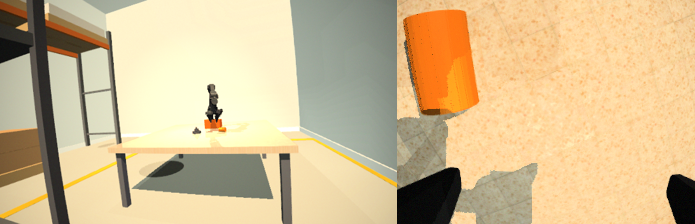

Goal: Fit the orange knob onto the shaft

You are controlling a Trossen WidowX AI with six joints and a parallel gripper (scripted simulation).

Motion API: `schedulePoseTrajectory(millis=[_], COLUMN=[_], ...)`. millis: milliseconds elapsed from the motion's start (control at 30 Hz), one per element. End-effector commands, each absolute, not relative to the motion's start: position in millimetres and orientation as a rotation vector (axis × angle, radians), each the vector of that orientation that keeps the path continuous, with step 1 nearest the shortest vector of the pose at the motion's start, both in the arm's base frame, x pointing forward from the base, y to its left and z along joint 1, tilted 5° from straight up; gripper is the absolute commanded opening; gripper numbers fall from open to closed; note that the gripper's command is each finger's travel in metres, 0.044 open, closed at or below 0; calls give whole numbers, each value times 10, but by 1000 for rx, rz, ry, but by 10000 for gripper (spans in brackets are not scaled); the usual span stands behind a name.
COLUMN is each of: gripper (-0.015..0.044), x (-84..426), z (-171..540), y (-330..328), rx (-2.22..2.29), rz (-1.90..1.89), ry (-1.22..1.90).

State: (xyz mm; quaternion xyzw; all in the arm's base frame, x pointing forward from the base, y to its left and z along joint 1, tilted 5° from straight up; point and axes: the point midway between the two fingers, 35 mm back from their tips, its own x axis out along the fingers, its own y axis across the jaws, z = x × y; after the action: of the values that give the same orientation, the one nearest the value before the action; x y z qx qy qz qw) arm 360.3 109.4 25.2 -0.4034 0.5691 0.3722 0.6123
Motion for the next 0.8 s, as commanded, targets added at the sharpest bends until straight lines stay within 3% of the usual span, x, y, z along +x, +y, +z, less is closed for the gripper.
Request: schedulePoseTrajectory(millis=[0, 767], gripper=[440, 440], x=[3321, 3176], z=[194, -213], y=[1684, 1930], rx=[-936, -936], rz=[1003, 1055], ry=[1321, 1330])
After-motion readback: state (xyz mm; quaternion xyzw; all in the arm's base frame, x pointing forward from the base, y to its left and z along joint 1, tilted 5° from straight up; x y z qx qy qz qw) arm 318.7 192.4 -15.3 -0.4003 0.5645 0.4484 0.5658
